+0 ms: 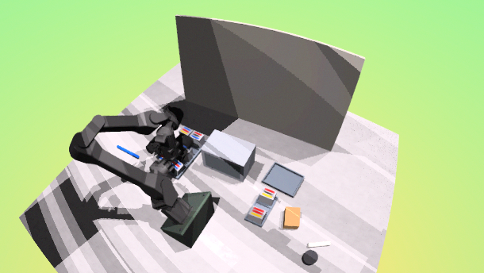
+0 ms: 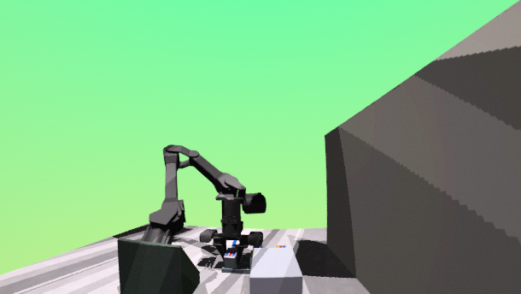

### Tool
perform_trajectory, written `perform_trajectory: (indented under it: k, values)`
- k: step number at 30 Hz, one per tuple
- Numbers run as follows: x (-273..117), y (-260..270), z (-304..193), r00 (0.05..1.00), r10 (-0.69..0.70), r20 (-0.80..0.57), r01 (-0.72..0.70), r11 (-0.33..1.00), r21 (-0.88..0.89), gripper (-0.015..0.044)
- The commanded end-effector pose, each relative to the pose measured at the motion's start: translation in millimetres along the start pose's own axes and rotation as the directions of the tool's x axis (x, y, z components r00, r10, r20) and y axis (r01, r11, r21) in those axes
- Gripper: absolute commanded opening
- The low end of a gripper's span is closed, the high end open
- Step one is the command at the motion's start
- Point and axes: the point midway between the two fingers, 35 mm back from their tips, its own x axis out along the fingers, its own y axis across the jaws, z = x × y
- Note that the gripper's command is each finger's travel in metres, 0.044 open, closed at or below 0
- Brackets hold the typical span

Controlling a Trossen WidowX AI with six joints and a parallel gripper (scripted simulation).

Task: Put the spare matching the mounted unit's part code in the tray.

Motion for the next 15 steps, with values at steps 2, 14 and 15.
perform_trajectory:
  k: [2,14,15]
  values:
    - [0,0,0,1.000,0.000,0.000,0.000,1.000,-0.001,0.0017]
    - [-10,-2,-1,1.000,-0.001,-0.007,0.001,1.000,-0.001,0.0000]
    - [-14,-3,-2,1.000,-0.002,-0.009,0.002,1.000,-0.001,0.0000]
